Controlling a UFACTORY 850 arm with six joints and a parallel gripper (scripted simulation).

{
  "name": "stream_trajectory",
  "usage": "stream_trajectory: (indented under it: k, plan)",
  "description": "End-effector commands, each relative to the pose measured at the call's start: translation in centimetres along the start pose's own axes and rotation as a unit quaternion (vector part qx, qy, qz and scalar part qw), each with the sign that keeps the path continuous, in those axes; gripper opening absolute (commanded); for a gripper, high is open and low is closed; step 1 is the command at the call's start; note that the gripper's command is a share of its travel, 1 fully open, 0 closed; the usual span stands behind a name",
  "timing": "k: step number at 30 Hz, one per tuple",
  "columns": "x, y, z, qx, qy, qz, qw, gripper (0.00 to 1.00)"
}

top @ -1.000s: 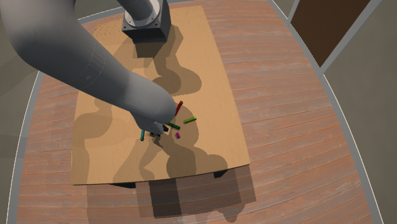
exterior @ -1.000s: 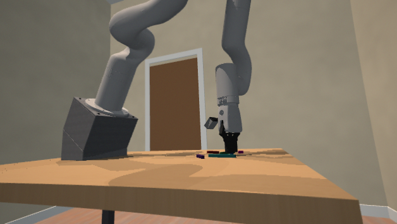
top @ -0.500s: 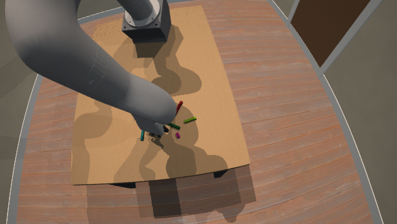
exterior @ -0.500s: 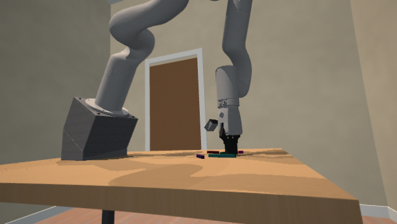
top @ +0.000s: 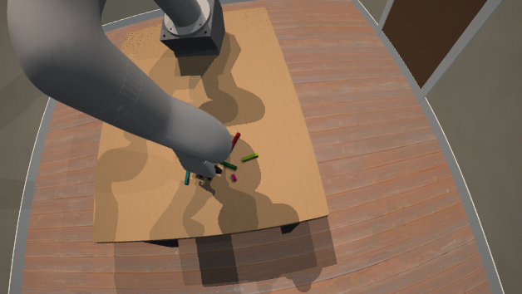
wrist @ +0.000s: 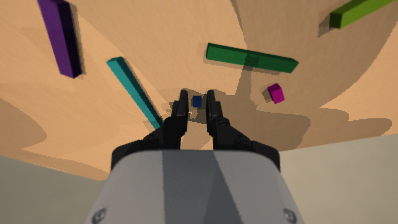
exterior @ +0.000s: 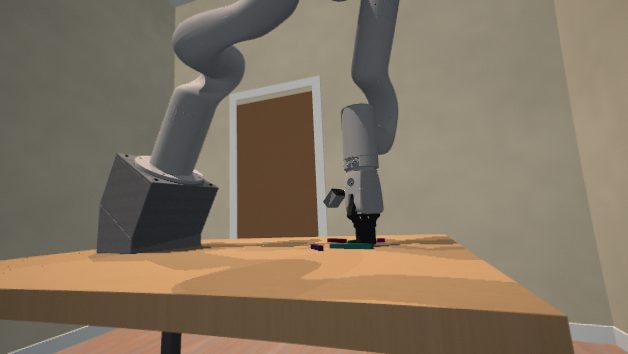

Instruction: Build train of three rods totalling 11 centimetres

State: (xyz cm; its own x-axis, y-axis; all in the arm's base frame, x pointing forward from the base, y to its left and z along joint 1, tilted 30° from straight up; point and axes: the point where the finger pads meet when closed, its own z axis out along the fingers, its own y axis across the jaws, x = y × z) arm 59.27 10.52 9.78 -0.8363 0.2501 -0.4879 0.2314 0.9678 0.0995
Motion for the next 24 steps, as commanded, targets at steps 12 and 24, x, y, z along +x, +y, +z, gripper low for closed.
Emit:
stream_trajectory:
  k: [12, 24]
  plan:
    - [-0.06, 0.03, -0.04, 0.0, -0.001, 0.0, 1.0, 0.24]
    - [-0.06, 0.03, -0.04, 0.0, -0.001, 0.0, 1.0, 0.04]
